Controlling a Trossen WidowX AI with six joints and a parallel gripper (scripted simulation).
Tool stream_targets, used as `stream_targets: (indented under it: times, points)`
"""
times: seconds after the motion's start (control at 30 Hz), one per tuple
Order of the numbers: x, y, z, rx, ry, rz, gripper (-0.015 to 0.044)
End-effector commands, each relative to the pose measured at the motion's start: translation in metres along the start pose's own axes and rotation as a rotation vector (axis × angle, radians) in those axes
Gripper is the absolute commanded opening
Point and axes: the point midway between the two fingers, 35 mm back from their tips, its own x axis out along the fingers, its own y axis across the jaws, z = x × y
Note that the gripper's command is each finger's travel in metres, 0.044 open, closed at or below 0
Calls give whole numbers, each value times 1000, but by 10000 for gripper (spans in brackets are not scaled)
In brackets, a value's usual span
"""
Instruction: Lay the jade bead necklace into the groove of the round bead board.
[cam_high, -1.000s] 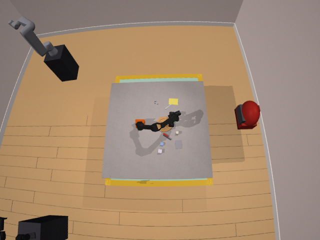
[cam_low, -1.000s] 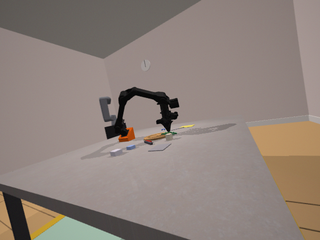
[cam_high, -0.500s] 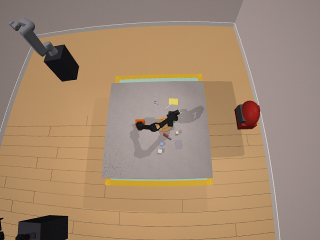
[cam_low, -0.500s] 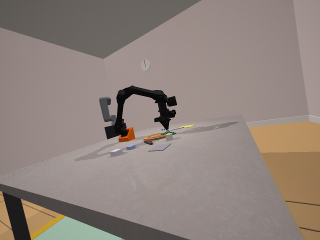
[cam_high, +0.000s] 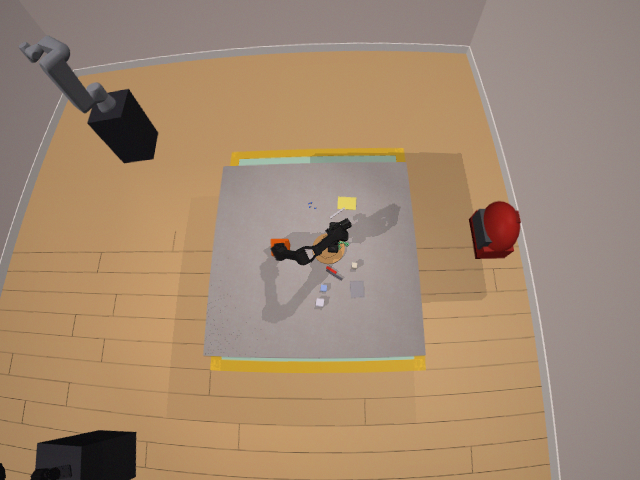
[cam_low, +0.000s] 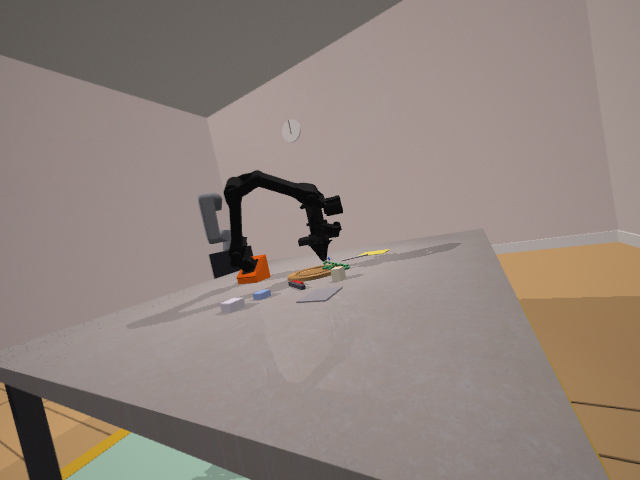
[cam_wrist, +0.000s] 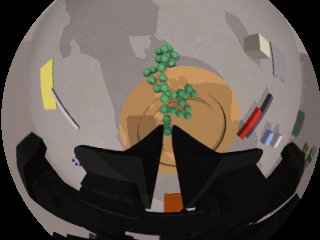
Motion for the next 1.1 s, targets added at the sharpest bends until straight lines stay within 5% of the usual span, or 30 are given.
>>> stream_targets:
  times: [0.0, 1.07]
  points:
    - [0, 1, -5, 3, 0, 3, 0]
    - [22, 0, -5, 3, 0, 2, 0]
